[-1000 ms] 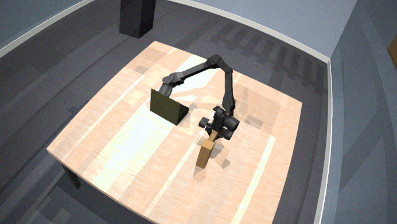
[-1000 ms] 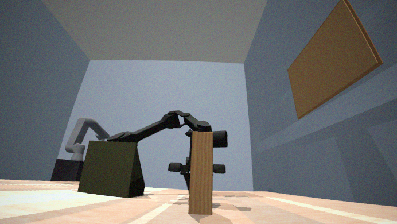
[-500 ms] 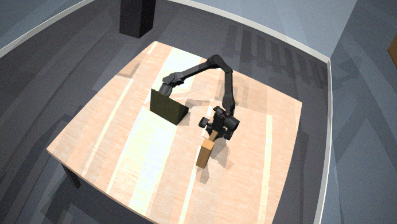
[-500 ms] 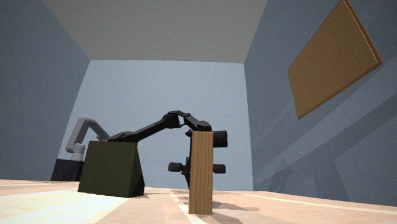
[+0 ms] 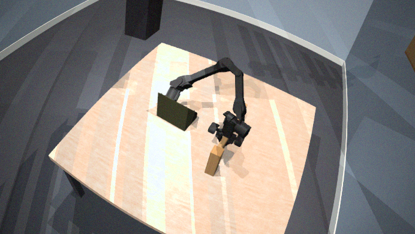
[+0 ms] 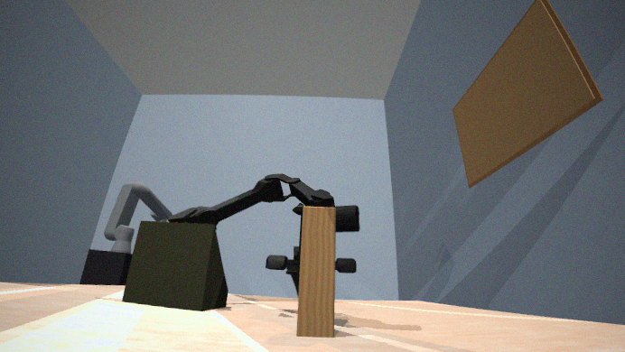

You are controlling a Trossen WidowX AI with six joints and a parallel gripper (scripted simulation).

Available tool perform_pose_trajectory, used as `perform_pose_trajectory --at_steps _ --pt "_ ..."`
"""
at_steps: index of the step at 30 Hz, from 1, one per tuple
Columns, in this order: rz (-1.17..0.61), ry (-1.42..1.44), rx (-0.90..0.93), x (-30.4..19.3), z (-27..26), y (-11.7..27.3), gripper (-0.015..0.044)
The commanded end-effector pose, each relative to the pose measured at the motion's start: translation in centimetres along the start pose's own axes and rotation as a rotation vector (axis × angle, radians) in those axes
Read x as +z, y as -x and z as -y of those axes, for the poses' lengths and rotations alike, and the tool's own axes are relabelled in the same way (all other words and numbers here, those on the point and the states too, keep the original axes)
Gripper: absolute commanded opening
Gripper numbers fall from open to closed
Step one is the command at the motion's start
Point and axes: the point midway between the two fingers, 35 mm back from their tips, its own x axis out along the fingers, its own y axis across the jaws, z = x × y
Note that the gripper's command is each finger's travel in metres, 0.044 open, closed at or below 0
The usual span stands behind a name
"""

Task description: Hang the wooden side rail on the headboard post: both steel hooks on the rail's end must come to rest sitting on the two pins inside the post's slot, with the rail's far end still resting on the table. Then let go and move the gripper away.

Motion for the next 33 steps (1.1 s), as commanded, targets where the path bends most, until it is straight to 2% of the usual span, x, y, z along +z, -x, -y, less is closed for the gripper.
perform_pose_trajectory --at_steps 1,33 --pt "0.002 -0.001 -0.006 0.0 0.5 0.0 0.0" --pt "-0.001 0.006 -0.001 0.1 1.2 0.0 0.0"
